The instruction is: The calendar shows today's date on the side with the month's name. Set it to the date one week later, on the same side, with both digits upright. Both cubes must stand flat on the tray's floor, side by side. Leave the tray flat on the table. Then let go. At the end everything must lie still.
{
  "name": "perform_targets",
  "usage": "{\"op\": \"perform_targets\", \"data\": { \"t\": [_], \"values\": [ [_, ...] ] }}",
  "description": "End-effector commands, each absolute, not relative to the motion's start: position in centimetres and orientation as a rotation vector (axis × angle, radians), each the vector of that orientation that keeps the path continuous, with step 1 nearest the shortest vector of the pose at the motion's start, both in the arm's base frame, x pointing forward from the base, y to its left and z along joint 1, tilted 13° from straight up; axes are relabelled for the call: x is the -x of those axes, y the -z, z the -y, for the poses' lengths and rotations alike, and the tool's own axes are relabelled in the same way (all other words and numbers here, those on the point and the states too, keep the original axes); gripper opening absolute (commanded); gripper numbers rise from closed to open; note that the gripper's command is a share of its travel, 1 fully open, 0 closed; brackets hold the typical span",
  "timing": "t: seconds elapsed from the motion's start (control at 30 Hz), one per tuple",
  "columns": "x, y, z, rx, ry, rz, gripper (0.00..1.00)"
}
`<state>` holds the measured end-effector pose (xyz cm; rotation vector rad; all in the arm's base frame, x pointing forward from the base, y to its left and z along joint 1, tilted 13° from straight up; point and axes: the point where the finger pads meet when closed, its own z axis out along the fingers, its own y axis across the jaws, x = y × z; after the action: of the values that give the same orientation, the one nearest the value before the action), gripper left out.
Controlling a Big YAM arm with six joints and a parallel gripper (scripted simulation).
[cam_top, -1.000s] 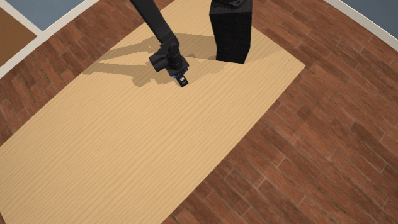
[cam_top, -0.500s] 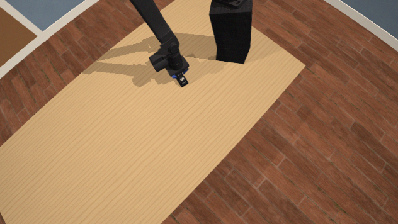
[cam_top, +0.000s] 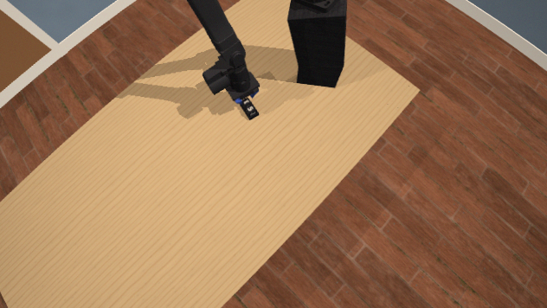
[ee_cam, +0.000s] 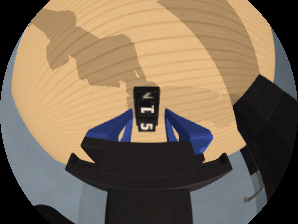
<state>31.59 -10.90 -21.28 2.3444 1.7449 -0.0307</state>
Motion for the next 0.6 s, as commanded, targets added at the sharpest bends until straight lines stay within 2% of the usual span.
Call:
{"op": "perform_targets", "data": {
  "t": [0.0,0.33,0.57],
  "values": [
    [-31.7,19.3,10.3,-2.339,0.025,-1.738,0.46],
    [-31.3,15.0,9.5,-2.337,0.02,-1.736,0.46],
    [-30.5,15.5,9.5,-2.358,0.05,-1.745,0.46]
  ]
}}
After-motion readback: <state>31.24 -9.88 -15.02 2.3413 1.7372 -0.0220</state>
